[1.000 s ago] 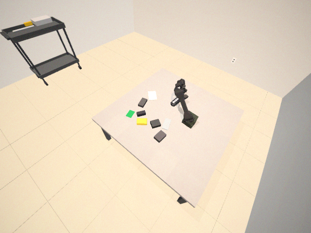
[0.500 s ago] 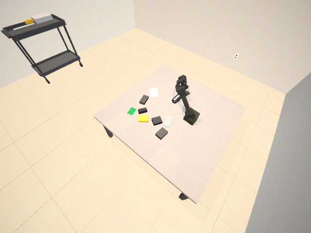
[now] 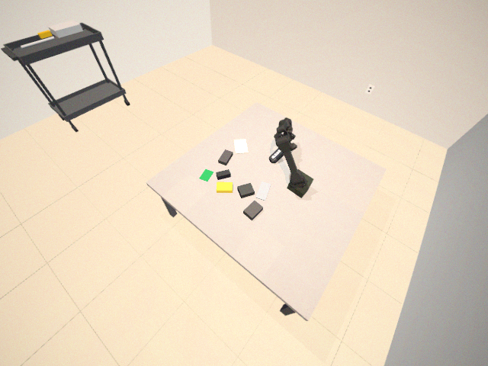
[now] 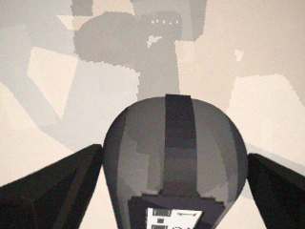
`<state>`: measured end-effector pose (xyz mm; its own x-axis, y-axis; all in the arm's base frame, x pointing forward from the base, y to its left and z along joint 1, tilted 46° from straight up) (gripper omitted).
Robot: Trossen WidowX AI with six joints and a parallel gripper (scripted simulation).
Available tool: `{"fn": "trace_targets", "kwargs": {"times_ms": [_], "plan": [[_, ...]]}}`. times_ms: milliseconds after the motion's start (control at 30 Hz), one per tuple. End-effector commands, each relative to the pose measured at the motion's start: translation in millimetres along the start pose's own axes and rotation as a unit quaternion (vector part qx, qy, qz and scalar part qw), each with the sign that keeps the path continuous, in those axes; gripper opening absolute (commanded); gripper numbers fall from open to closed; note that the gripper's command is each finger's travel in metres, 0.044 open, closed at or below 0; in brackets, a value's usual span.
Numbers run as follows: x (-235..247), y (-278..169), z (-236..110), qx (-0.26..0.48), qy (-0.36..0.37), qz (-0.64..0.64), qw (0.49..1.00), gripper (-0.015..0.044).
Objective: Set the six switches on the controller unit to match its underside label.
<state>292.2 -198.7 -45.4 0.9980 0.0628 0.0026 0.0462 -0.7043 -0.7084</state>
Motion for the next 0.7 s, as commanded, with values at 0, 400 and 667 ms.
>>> {"fn": "trace_targets", "kwargs": {"times_ms": [0, 400, 667], "plan": [[1.6, -4.1, -8.0, -0.004, 0.005, -0.004, 1.0, 0.0336], [2.6, -10.8, -14.9, -0.004, 0.005, -0.004, 1.0, 0.0336], [3.2, -15.5, -19.3, -0.004, 0.005, -0.004, 1.0, 0.0336]]}}
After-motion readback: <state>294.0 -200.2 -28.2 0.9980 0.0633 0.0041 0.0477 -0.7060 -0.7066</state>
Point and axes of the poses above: the point midway between the two fingers, 35 mm back from their tips, its own z axis out along the fingers, its own x axis across the jaws, y = z × x, the point moved 10 cm from there along -z, back along the fingers, and after that the axes turned 9 degrees about -z, right-handed, at the moved point
